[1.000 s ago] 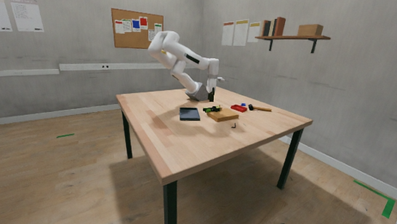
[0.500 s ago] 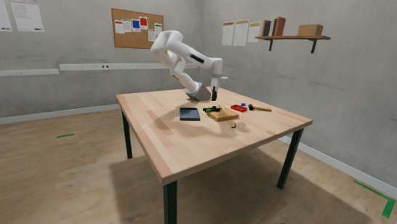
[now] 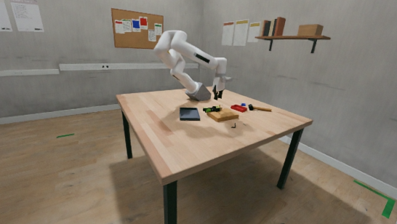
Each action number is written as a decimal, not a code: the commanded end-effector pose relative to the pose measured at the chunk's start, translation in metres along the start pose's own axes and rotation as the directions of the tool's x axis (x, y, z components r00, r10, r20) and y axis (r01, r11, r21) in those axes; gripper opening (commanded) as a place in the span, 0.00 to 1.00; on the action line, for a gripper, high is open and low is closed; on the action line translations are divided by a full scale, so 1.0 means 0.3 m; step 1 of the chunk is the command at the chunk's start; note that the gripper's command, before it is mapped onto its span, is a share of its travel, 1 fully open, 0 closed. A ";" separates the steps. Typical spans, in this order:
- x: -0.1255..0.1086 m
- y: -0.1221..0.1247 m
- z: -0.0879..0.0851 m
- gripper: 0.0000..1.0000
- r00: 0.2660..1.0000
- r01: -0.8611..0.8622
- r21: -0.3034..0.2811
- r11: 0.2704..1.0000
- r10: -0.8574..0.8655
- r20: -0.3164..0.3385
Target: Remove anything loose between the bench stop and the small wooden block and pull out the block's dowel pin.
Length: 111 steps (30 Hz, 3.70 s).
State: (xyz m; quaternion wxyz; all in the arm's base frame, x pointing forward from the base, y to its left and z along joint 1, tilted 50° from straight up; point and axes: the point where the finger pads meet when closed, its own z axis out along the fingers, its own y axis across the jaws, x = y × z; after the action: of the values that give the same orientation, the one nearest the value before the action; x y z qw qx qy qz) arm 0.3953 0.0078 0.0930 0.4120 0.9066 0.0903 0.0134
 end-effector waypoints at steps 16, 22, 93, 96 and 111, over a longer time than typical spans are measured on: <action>0.026 -0.071 -0.009 0.50 0.947 -0.322 -0.015 0.946 0.322 -0.011; 0.026 -0.075 -0.009 0.50 0.942 -0.336 -0.015 0.942 0.336 -0.011; 0.027 -0.075 0.109 0.28 0.942 -0.337 -0.016 0.942 0.336 -0.011; 0.027 -0.075 0.114 0.28 0.942 -0.337 -0.016 0.942 0.336 -0.011; 0.027 -0.075 0.118 0.28 0.942 -0.337 -0.016 0.942 0.336 -0.011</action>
State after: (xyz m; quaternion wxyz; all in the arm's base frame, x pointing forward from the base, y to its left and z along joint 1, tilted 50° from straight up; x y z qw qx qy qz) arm 0.4025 -0.0036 0.0517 0.4119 0.9048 -0.0644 0.0866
